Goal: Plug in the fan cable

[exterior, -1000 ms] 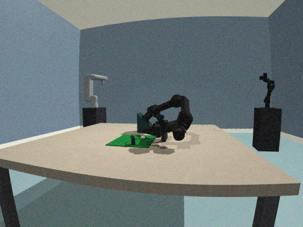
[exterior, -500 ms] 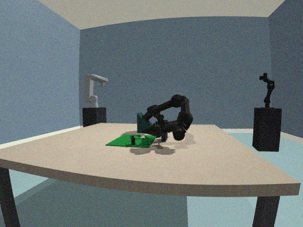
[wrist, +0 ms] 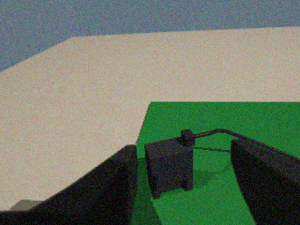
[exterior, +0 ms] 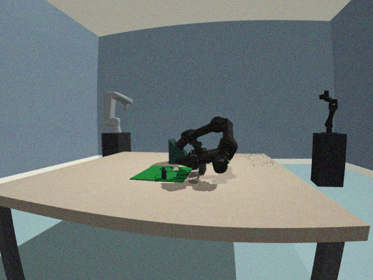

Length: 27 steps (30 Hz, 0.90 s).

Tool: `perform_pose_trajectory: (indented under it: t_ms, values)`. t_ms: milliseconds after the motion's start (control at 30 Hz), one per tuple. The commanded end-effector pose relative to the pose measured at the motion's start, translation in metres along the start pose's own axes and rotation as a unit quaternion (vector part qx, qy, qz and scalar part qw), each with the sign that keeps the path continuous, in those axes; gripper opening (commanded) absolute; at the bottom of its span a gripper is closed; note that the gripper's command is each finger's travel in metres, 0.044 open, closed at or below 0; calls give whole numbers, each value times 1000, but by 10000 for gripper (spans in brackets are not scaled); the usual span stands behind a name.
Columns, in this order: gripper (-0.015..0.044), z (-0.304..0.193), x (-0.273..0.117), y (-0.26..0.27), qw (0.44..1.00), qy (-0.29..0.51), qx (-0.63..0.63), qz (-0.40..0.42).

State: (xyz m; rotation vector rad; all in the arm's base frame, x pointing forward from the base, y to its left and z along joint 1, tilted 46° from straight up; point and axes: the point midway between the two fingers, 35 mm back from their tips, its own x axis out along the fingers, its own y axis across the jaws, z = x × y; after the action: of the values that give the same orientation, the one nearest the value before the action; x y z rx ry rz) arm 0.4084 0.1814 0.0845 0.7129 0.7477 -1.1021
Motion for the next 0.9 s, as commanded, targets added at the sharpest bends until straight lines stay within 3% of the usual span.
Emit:
perform_pose_trajectory:
  t_ms: [0, 167, 200, 233, 867]
  values:
    - [205, 5, -30, 0, 1000, 12, -12, 17]
    - [205, 5, -30, 0, 1000, 12, -12, 17]
    - [205, 0, 0, 0, 1000, 2, 0, -1]
    - [205, 0, 2, -1, 1000, 8, -1, -5]
    - [205, -7, 38, -16, 964, 244, -22, -104]
